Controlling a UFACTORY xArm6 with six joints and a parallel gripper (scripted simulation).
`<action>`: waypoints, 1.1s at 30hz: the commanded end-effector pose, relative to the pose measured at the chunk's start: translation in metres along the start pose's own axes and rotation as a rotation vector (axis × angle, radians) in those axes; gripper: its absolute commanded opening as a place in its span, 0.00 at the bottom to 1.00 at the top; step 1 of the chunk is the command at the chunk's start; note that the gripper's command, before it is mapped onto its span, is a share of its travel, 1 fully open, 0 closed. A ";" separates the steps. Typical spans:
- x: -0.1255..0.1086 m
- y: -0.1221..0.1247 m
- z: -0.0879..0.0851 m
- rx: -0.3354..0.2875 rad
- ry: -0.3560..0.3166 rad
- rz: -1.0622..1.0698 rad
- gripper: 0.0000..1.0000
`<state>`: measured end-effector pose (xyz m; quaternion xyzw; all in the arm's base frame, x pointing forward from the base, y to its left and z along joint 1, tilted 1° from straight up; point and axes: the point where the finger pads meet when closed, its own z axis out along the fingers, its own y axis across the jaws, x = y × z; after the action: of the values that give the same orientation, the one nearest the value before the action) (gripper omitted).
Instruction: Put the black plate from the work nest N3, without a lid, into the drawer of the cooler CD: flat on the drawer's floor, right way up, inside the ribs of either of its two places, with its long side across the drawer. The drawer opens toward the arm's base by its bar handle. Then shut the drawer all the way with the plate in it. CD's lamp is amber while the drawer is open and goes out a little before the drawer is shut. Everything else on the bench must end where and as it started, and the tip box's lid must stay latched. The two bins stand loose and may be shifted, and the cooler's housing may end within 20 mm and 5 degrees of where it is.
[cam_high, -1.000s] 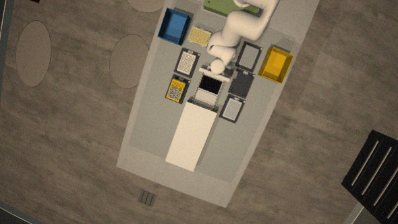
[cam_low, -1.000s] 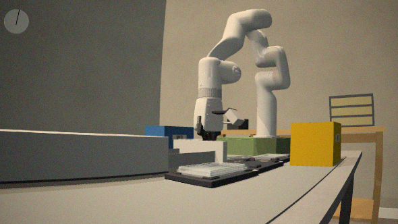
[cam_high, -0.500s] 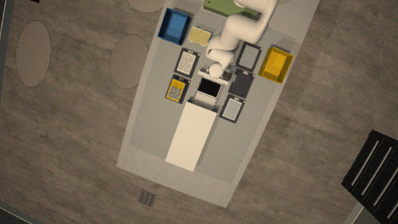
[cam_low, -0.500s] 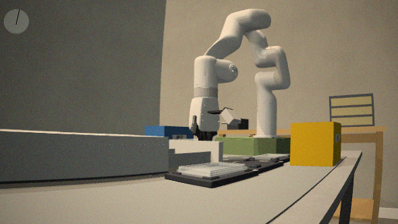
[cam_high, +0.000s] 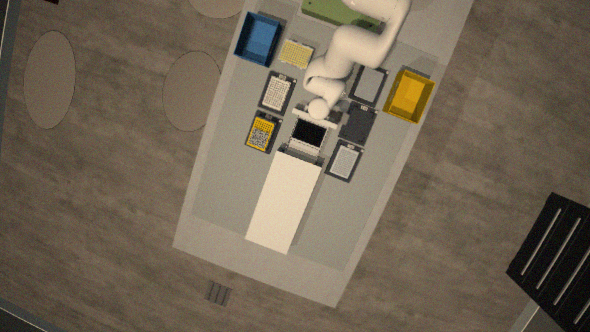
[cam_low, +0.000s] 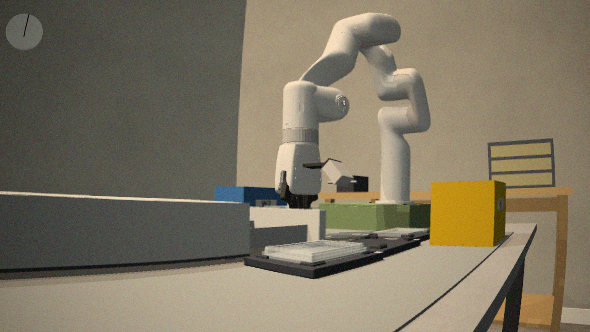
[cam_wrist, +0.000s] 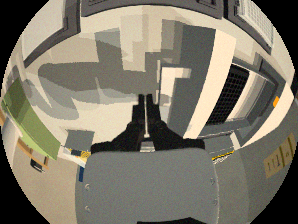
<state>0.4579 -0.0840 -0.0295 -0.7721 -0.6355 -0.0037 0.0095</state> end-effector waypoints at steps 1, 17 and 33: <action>0.000 0.010 -0.002 -0.005 0.000 0.000 0.00; 0.000 0.031 -0.002 -0.005 0.000 0.000 0.00; 0.000 0.051 -0.002 -0.005 0.000 0.000 0.00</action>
<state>0.4990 -0.0921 -0.0298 -0.7721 -0.6355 -0.0039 0.0093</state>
